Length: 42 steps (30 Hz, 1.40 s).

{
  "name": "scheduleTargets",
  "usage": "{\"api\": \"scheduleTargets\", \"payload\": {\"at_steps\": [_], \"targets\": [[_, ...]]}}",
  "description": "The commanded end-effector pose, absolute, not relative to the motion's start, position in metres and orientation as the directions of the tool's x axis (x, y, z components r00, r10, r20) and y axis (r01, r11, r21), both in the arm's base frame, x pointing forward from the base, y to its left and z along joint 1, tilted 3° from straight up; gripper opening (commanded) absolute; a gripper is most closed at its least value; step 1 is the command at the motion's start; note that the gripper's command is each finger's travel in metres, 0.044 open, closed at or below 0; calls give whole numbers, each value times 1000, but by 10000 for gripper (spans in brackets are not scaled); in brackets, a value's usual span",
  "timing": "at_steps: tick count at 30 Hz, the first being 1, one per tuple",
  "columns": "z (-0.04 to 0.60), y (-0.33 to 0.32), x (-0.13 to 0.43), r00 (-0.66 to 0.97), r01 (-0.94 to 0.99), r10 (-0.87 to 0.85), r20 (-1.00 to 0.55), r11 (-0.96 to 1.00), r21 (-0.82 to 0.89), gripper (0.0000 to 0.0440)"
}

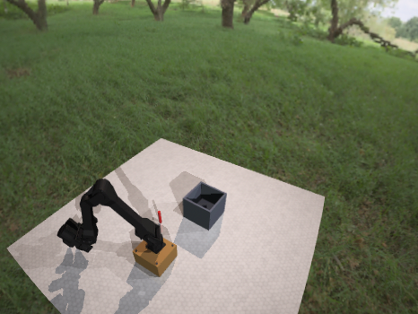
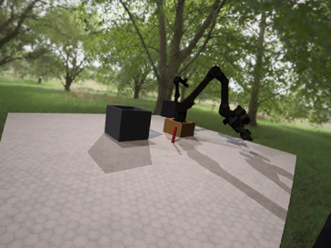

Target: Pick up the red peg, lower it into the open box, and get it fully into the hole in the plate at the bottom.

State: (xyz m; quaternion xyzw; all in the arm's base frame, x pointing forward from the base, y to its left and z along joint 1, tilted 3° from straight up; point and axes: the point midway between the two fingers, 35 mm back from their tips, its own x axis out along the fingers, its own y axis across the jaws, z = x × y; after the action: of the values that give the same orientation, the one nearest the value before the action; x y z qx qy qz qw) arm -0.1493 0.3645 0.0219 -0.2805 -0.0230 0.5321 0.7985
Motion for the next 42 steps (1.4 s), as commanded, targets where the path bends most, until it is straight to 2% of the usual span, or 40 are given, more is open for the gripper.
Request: {"api": "scheduleTargets", "payload": {"at_steps": [1,2,11,20,30,42], "targets": [[23,367,-146,440,-841,858,-265,290,-457,422],[23,369,-141,449,-845,852,-271,306,-439,439],[40,407,-76,538,-843,761,-362,491,-221,440],[58,430,0,589,-746,647,-484,666,-16,440],[74,423,82,596,-534,506,-624,830,164,440],[90,379,165,558,-168,330,-762,944,285,440]]}}
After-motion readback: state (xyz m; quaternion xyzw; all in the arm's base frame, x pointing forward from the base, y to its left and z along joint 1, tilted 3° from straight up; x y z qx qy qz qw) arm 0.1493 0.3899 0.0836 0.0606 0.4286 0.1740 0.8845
